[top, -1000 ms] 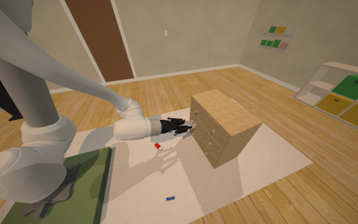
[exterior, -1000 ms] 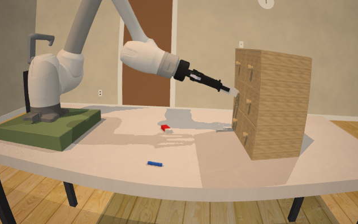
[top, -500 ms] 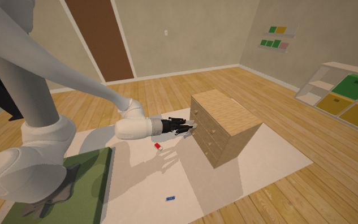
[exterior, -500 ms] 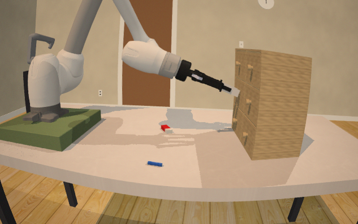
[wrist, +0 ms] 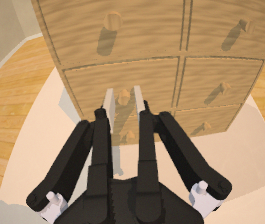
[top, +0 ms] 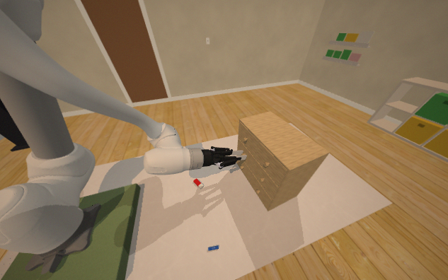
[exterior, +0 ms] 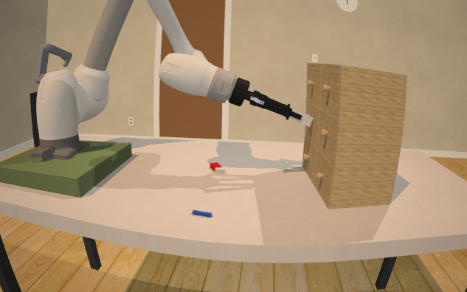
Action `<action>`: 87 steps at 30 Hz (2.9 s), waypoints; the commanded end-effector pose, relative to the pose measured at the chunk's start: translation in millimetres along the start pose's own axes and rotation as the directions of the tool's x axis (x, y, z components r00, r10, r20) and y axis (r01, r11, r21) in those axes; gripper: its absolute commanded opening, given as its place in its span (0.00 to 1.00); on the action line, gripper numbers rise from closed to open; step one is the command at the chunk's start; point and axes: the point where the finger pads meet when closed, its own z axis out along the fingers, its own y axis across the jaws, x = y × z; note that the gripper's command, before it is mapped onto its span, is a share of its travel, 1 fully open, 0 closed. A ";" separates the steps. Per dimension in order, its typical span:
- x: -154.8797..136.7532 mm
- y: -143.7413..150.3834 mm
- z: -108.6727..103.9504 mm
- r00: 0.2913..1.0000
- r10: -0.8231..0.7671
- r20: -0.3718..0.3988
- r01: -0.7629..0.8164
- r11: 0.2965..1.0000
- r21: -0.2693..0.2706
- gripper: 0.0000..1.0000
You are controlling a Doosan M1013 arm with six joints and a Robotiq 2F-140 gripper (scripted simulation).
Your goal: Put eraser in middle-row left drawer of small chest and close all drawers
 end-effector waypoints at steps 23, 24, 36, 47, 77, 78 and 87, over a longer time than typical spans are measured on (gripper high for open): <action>-0.6 -0.6 1.7 1.000 0.000 0.003 0.000 1.000 -0.001 0.08; -0.6 -0.6 1.7 1.000 0.000 0.003 0.000 1.000 -0.001 0.08; -1.5 -0.6 -0.7 1.000 0.000 0.003 0.000 1.000 -0.001 0.08; -3.6 -0.6 -6.6 1.000 0.000 0.003 0.000 1.000 -0.001 0.08; -15.4 -0.7 -39.2 1.000 0.000 0.003 0.000 1.000 -0.001 0.08; -15.9 -0.7 -40.6 1.000 0.000 0.003 0.000 1.000 -0.001 0.08; -19.8 -0.7 -51.5 1.000 0.000 0.003 0.000 1.000 -0.001 0.08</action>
